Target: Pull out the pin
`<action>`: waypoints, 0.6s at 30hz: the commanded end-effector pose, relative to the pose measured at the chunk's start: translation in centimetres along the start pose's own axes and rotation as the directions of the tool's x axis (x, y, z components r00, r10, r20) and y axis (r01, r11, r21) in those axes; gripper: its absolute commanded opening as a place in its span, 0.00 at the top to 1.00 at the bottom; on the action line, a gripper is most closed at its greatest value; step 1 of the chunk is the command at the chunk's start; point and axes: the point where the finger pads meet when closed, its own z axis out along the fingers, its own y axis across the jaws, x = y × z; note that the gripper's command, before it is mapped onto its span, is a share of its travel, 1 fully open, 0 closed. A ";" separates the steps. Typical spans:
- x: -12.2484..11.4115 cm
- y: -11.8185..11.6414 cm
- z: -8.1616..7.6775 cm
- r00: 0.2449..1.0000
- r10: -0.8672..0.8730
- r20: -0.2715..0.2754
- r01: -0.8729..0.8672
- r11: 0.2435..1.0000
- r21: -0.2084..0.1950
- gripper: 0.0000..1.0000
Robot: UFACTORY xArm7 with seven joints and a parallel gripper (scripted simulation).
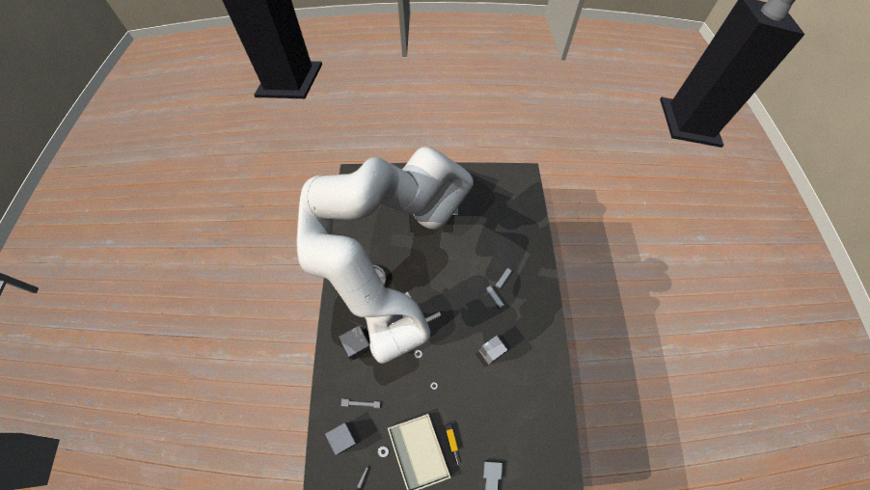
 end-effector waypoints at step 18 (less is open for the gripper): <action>-0.1 0.2 1.1 1.000 0.000 0.001 0.000 1.000 -0.001 1.00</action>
